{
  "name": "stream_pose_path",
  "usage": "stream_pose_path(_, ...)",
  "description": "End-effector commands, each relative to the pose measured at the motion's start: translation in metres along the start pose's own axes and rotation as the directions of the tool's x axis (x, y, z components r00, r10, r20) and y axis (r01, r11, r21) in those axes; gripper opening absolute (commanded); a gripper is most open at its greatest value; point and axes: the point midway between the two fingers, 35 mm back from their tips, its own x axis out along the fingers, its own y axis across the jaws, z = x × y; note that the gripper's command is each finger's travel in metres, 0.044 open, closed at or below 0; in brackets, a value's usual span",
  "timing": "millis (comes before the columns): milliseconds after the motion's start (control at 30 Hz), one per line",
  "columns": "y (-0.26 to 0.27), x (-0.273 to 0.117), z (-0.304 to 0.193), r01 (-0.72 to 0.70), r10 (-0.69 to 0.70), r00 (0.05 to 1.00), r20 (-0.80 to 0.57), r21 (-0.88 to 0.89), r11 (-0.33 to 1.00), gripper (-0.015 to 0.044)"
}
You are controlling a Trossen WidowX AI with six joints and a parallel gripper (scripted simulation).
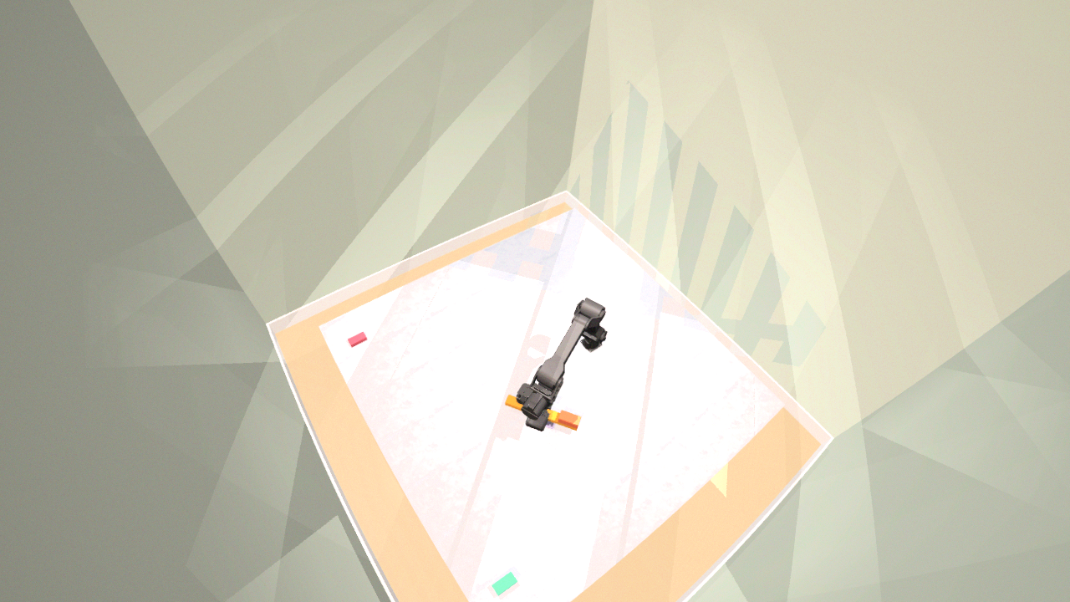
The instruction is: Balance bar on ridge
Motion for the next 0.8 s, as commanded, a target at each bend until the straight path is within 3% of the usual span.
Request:
stream_pose_path(0, 0.0001, 0.0005, -0.0001, 0.002, -0.002, 1.000, -0.002, -0.003, 1.000, 0.0000)
stream_pose_path(767, 0.0003, -0.0003, 0.0000, 0.002, -0.002, 1.000, -0.002, -0.003, 1.000, 0.0000)
